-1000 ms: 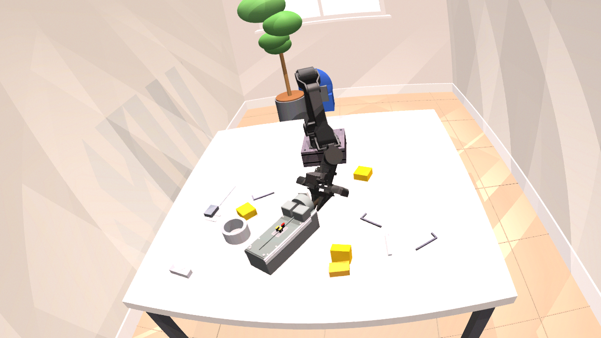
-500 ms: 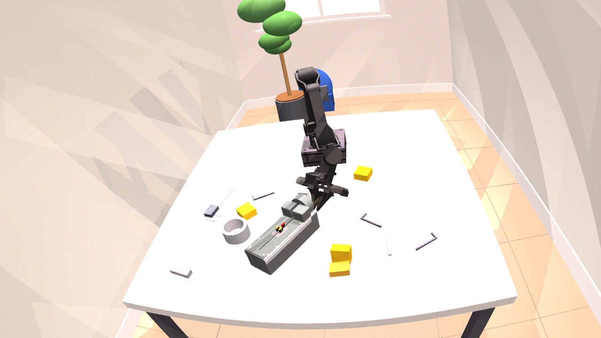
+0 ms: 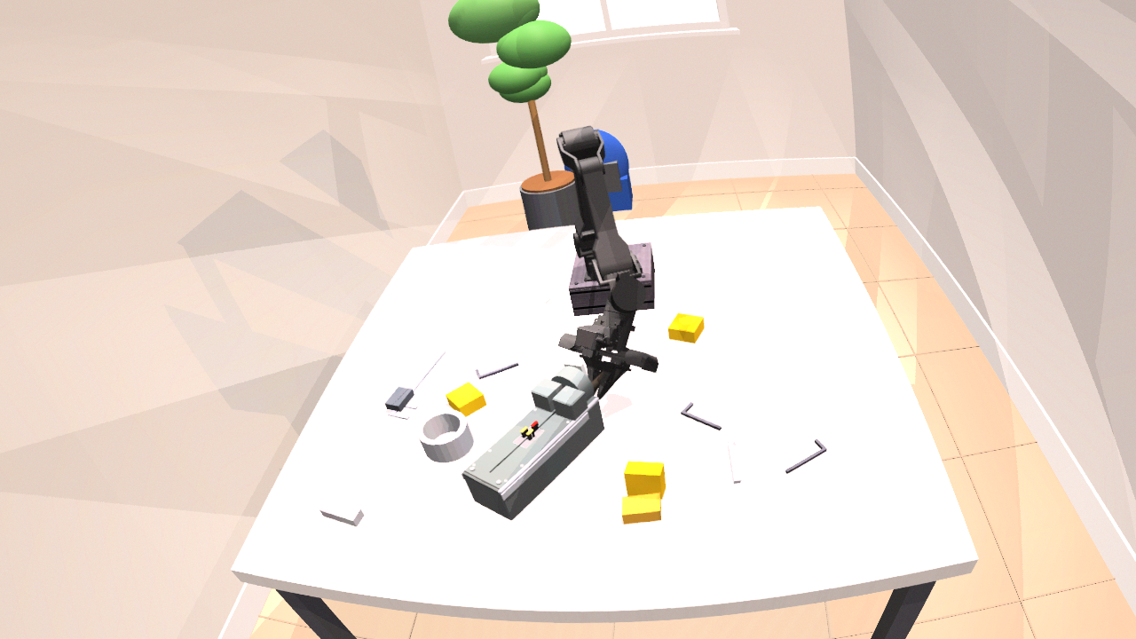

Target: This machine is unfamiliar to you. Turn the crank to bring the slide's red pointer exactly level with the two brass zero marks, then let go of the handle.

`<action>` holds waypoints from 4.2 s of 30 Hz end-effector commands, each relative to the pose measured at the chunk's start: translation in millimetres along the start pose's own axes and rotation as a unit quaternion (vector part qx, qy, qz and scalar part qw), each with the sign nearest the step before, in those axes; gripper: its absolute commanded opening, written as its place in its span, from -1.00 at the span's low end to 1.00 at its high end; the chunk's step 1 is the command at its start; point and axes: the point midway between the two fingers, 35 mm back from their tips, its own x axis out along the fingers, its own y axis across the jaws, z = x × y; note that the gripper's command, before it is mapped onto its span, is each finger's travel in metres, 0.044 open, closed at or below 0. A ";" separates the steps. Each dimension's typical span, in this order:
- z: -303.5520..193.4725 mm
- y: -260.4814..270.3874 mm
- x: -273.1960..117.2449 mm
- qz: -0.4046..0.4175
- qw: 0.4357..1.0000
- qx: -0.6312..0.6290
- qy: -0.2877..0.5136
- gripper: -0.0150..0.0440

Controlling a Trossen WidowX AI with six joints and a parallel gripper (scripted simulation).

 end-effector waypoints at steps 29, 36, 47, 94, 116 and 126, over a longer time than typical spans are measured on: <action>1.8 -20.3 -2.1 -0.013 1.000 -0.001 0.001 -0.49; 4.6 -25.1 -4.7 -0.014 1.000 -0.001 0.001 -0.49; 12.7 -33.2 -12.7 -0.014 1.000 -0.002 0.001 -0.49; 42.3 -19.0 -42.1 -0.013 1.000 -0.001 0.001 -0.49; 44.0 -14.7 -43.7 -0.013 1.000 -0.001 0.001 -0.49; 44.3 -13.3 -44.0 -0.013 1.000 -0.001 0.001 -0.49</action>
